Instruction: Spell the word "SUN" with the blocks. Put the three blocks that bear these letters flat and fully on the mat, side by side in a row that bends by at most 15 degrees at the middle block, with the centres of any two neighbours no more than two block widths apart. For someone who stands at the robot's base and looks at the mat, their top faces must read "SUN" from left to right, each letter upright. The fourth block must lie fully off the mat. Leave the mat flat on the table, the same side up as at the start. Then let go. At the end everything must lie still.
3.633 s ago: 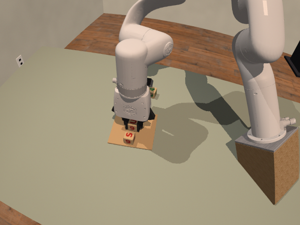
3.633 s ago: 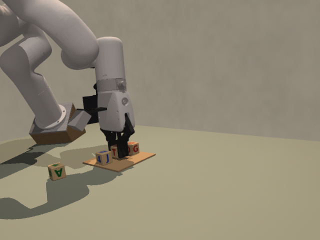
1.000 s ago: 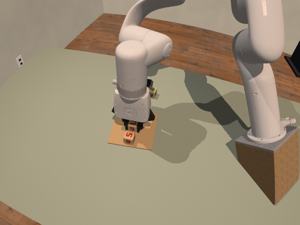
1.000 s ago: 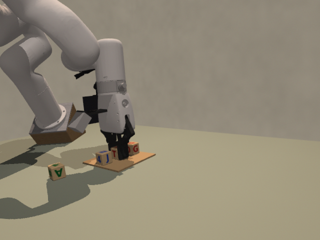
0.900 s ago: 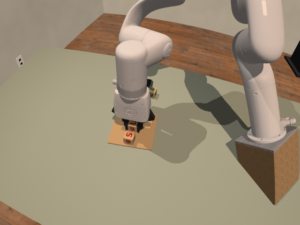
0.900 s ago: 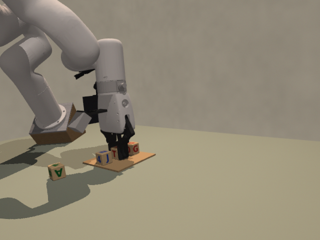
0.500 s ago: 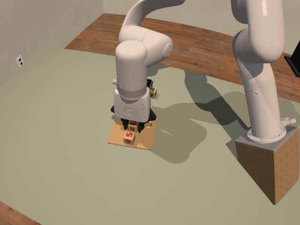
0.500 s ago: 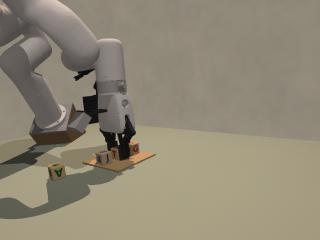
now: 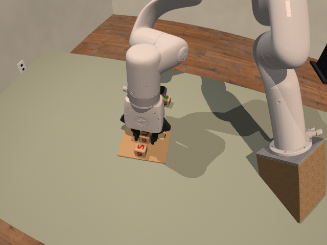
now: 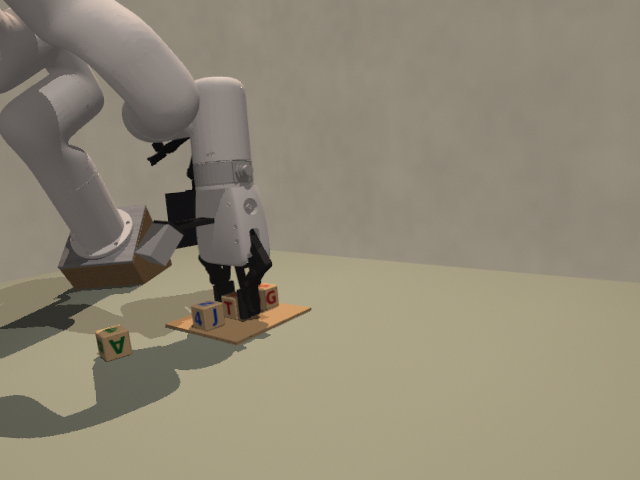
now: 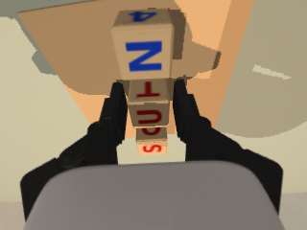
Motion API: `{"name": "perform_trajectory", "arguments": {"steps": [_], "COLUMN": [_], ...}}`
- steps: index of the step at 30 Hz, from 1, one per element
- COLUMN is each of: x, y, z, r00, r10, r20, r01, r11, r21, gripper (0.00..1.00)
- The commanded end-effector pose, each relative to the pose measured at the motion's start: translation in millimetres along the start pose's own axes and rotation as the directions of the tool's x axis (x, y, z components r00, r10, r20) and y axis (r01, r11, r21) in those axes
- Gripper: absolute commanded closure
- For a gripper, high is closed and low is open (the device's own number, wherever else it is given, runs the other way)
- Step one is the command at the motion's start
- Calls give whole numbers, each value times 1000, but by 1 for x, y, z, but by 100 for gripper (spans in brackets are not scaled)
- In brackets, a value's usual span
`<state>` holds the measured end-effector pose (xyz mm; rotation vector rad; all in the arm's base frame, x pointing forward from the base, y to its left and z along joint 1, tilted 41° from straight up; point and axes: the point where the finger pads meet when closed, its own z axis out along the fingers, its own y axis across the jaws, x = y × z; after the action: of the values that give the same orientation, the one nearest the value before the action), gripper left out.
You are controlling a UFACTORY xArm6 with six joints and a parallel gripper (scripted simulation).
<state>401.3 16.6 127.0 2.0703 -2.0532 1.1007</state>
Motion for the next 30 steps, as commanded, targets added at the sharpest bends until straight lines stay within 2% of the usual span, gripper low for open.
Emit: {"name": "perform_trajectory", "arguments": {"steps": [1,6,12,14,19,27,28,30], "x": [0,0,0,0,0,0,0,0], "y": [-1,-1,-1,-1,-1,-1,-1,-1], "z": [-5,-22,-55,-55,-79,-90,-90,-90], "r00": [1000,1000,1000,1000,1000,1000,1000,1000], "r10": [1,1,1,1,1,1,1,1], "r20": [1,1,1,1,1,1,1,1], "r01": [-1,-1,-1,-1,-1,-1,-1,-1], "r11": [1000,1000,1000,1000,1000,1000,1000,1000], "r21": [3,3,3,3,3,3,3,3], "gripper": [53,53,53,53,53,53,0,0]}}
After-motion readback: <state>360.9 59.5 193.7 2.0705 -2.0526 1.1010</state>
